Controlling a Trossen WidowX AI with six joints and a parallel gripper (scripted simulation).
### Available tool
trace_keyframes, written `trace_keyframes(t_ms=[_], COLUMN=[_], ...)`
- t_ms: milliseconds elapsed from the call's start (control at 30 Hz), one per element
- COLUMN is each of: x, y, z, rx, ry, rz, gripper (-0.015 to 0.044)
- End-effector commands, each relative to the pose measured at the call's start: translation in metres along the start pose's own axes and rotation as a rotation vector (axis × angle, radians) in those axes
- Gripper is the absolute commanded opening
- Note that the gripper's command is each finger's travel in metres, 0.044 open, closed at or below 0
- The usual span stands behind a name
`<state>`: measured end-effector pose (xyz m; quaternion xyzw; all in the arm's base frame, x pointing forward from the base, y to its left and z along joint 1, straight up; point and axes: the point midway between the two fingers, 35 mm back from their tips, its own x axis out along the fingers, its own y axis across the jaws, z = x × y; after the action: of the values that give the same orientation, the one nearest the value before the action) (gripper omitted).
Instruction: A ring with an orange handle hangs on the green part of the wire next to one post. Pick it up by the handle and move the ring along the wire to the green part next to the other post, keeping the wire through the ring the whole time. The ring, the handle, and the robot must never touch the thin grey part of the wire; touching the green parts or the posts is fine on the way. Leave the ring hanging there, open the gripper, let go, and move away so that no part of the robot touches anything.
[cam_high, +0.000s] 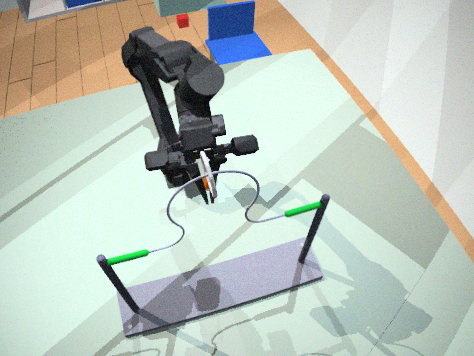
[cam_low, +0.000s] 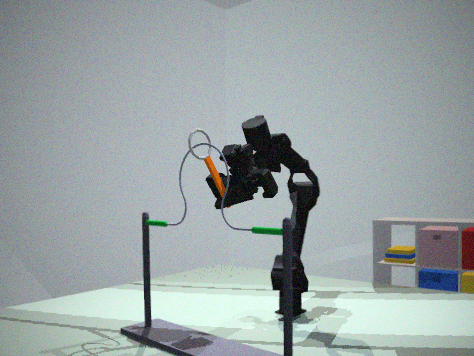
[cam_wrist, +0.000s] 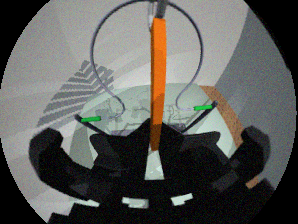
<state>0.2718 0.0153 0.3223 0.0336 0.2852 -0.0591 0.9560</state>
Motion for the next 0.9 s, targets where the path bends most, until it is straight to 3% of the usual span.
trace_keyframes(t_ms=[0, 867], x=[0.001, 0.001], y=[-0.003, -0.019], z=[0.000, 0.003], rx=[-0.059, -0.364], ry=[-0.007, -0.051], rz=[-0.040, -0.246], gripper=[-0.0150, -0.0150])
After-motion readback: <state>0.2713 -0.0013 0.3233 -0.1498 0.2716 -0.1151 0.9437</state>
